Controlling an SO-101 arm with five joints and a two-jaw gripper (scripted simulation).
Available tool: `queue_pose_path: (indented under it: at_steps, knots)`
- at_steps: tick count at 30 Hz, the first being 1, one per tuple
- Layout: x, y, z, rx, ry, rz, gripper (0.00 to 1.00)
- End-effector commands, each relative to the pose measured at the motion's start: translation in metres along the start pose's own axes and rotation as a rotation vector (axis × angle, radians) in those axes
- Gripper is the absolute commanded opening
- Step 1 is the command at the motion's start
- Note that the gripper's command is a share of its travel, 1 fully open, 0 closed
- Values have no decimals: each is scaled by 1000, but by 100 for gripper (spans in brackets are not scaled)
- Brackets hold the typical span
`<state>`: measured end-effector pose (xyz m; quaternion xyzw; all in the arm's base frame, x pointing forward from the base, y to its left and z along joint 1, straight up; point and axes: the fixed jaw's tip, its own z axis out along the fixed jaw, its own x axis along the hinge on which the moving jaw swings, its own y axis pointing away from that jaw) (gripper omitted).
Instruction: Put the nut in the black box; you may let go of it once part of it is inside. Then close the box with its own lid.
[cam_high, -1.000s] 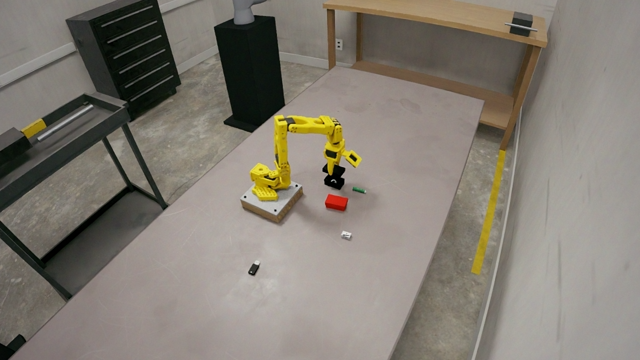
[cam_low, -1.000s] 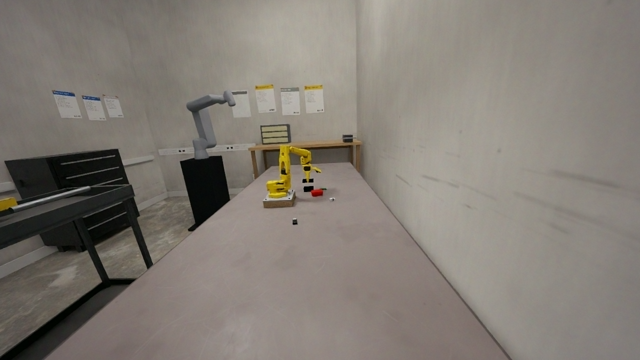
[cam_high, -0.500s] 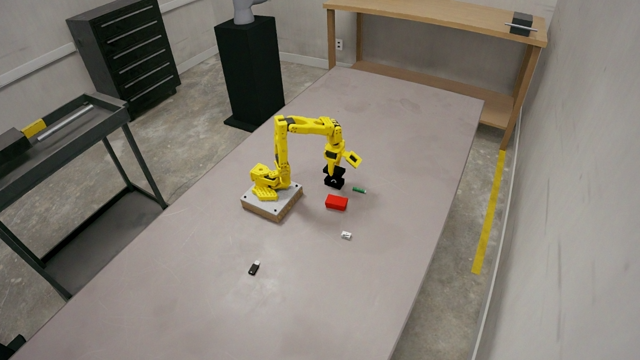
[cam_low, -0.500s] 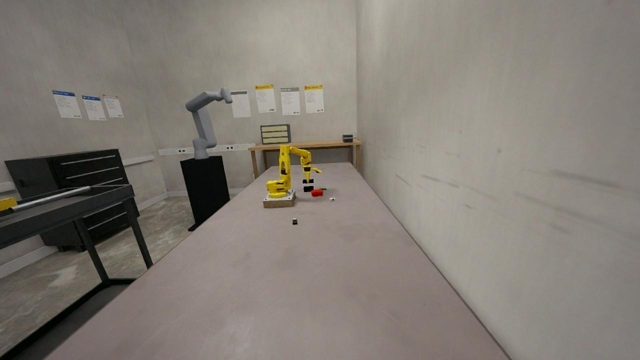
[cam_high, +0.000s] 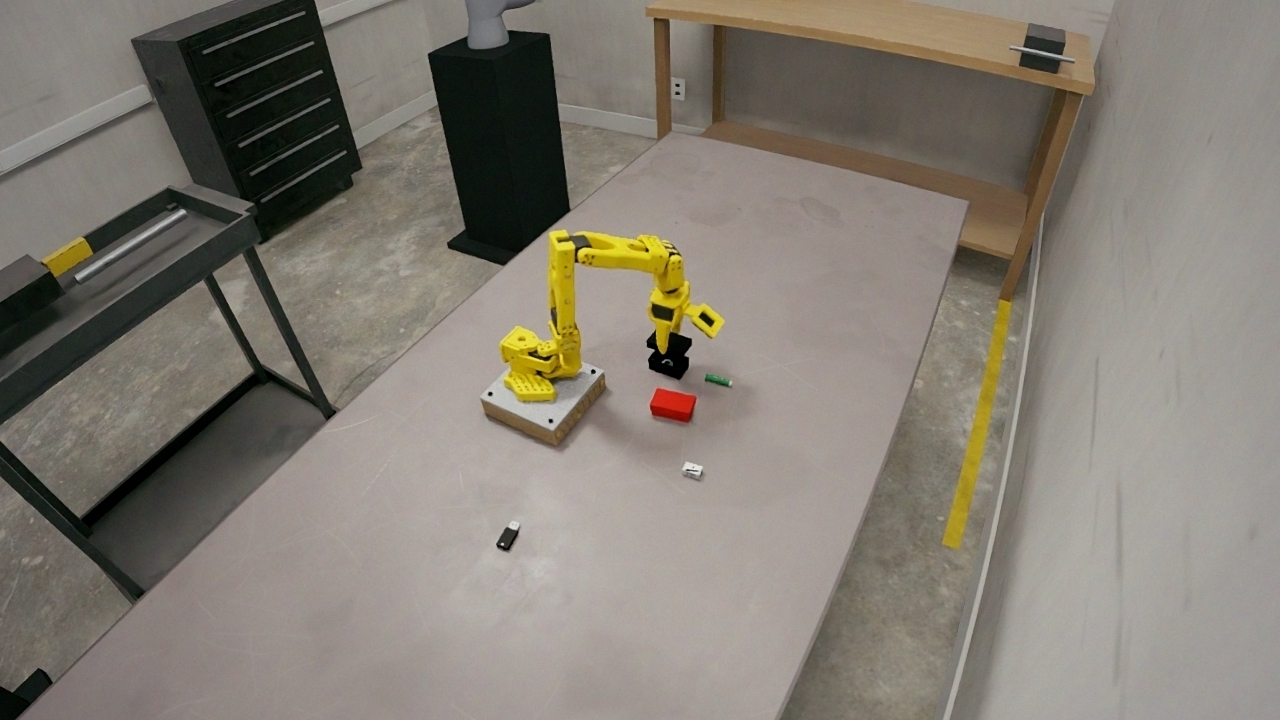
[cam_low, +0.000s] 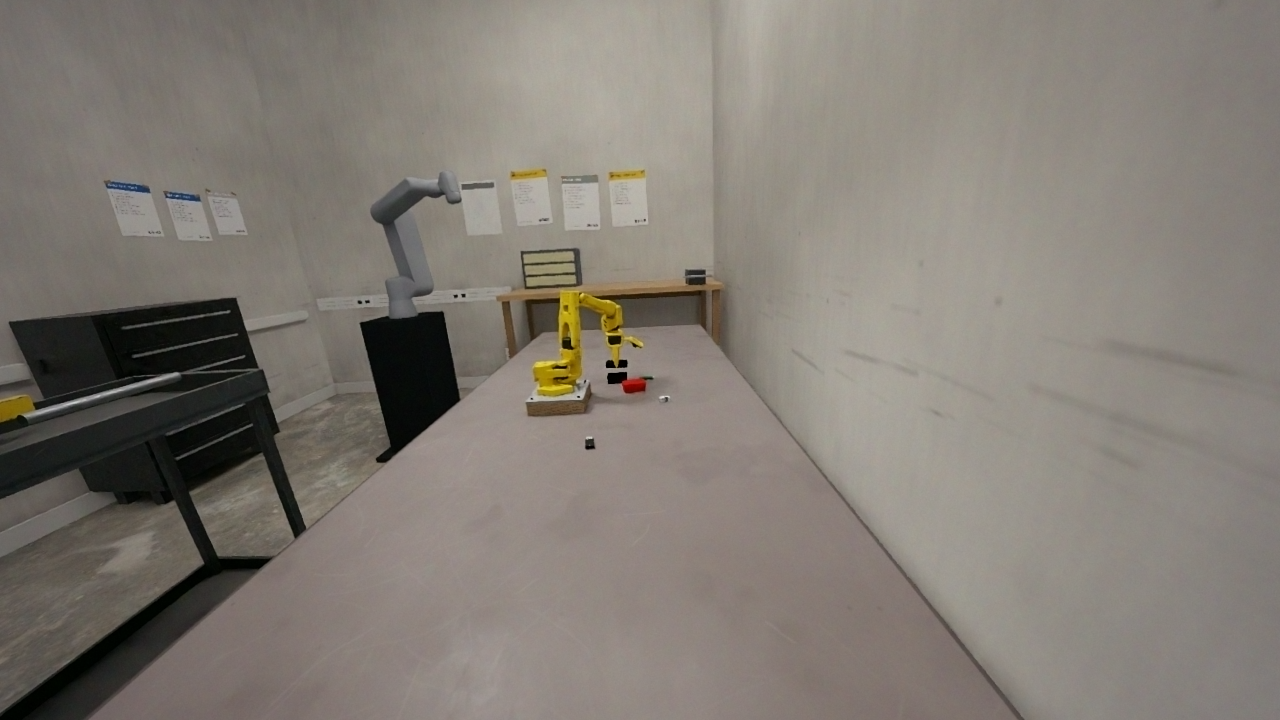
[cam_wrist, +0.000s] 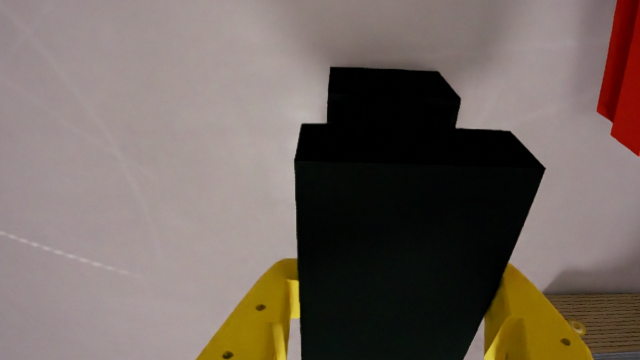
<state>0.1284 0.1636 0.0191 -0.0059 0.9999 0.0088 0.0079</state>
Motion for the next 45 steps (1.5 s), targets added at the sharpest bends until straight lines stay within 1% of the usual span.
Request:
queue_pose_path:
  at_steps: [1, 23, 33, 45]
  knots:
    - [1, -4, 6, 18, 17, 0, 20]
    - [1, -4, 9, 18, 17, 0, 20]
    - [3, -3, 13, 18, 17, 0, 20]
    - [3, -3, 13, 18, 17, 0, 20]
